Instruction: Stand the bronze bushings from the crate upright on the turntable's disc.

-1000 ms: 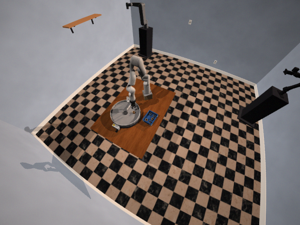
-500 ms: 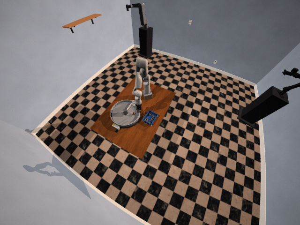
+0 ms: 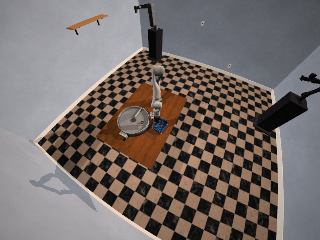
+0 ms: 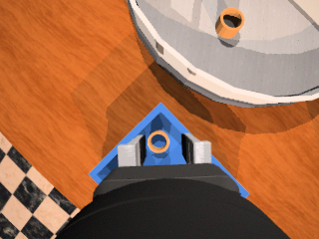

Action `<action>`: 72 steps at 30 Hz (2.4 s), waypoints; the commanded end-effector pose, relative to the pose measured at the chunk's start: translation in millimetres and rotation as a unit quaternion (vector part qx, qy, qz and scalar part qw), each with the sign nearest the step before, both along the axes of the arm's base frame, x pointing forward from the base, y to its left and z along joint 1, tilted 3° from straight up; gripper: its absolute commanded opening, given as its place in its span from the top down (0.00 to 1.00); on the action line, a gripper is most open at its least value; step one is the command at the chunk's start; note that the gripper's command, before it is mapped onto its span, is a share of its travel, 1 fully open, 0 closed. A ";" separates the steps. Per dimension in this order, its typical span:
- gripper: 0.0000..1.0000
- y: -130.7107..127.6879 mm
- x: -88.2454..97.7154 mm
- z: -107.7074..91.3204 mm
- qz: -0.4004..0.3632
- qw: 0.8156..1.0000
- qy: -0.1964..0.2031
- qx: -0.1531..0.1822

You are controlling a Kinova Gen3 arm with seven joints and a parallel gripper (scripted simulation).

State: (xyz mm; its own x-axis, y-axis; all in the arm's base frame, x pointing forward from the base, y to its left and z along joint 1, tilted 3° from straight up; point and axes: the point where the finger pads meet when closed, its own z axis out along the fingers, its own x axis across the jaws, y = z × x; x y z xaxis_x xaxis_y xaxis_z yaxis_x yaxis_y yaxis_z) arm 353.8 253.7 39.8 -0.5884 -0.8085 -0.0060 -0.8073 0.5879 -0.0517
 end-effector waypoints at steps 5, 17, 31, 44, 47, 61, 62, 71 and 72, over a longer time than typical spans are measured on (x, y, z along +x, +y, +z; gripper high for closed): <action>0.24 12.6 -3.1 -4.0 0.012 1.000 0.001 -0.003; 0.24 12.6 -3.1 -4.0 0.012 1.000 0.001 -0.003; 0.24 12.6 -3.1 -4.0 0.012 1.000 0.001 -0.003; 0.24 12.5 -2.8 -10.2 0.012 1.000 0.001 -0.003; 0.24 12.3 -2.3 -20.5 0.012 1.000 0.001 -0.003; 0.24 11.4 -0.2 -64.4 0.012 1.000 0.001 -0.003; 0.24 11.4 -0.2 -65.1 0.012 1.000 0.001 -0.003; 0.24 11.4 -0.1 -65.4 0.012 1.000 0.001 -0.003; 0.24 11.4 -0.1 -65.4 0.012 1.000 0.001 -0.003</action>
State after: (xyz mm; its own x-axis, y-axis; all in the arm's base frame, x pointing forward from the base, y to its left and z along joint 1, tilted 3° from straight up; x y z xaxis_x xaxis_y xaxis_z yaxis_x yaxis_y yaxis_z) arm 353.3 264.7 -26.1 -0.5687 -0.8225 0.0011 -0.8214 0.5678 -0.0542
